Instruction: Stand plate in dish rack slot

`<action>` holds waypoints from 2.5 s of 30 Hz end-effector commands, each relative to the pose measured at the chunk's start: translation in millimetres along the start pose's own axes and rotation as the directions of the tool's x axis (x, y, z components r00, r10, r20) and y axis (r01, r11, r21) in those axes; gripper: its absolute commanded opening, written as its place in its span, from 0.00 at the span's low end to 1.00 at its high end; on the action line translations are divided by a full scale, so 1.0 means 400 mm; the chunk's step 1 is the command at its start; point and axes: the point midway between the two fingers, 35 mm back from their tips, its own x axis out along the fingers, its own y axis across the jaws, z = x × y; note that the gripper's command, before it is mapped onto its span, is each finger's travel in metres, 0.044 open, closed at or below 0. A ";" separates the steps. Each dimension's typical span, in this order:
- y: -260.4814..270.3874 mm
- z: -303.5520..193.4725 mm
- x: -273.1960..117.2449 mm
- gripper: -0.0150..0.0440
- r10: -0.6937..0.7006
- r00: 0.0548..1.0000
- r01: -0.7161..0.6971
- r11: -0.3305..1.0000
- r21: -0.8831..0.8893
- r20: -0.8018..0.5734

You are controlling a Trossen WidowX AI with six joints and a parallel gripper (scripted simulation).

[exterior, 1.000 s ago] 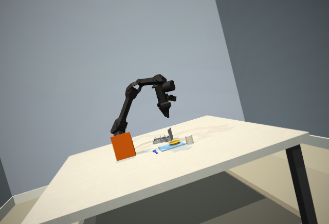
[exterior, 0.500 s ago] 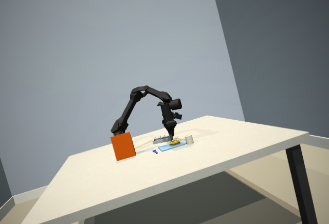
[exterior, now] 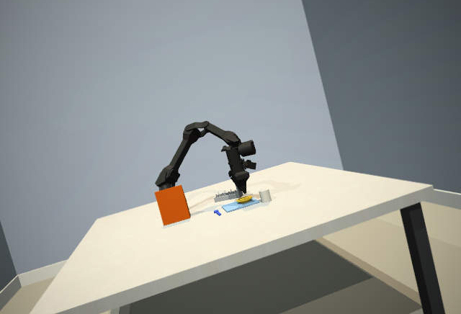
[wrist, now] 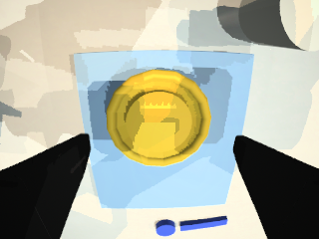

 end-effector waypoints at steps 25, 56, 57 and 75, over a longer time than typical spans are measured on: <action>0.005 -0.007 0.109 0.93 0.012 1.000 -0.011 1.000 0.009 -0.007; -0.015 0.022 -0.044 0.25 0.000 1.000 0.001 1.000 0.010 -0.005; -0.016 0.024 -0.057 0.25 -0.001 1.000 0.001 1.000 0.011 -0.005; -0.028 0.034 -0.258 0.25 -0.002 1.000 0.002 1.000 0.011 -0.004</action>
